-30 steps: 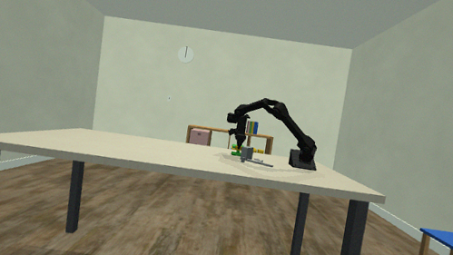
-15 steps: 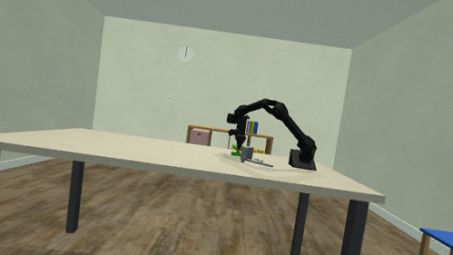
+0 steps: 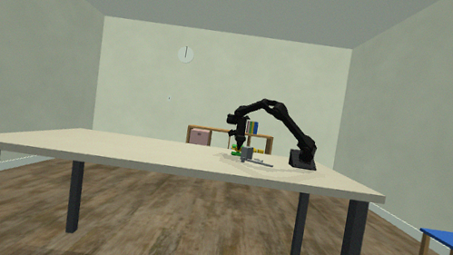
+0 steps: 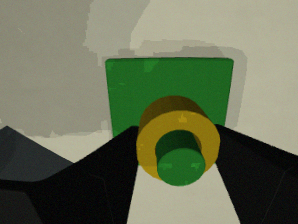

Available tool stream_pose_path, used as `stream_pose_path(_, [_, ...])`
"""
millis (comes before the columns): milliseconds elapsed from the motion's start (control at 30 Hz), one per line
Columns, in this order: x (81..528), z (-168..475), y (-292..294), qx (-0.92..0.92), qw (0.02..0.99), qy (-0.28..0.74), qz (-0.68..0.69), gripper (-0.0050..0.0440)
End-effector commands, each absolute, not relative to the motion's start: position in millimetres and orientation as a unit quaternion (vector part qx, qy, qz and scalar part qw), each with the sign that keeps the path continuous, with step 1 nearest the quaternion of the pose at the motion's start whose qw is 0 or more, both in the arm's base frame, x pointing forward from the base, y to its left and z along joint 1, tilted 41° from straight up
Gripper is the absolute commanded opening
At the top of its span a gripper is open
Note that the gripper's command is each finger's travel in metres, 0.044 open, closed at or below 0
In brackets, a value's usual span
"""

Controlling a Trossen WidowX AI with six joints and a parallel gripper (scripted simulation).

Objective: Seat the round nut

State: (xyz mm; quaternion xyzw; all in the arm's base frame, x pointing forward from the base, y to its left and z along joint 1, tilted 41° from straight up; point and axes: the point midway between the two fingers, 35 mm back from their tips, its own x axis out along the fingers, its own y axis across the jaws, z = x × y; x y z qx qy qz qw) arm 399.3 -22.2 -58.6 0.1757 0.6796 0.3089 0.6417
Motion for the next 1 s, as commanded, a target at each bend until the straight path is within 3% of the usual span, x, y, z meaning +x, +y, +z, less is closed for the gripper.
stream_pose_path(0, [404.2,-52.6,-22.0,0.173,0.651,0.672,0.308,-0.005])
stream_pose_path(967, [403.6,-57.1,-18.2,0.173,0.651,0.672,0.309,-0.005])
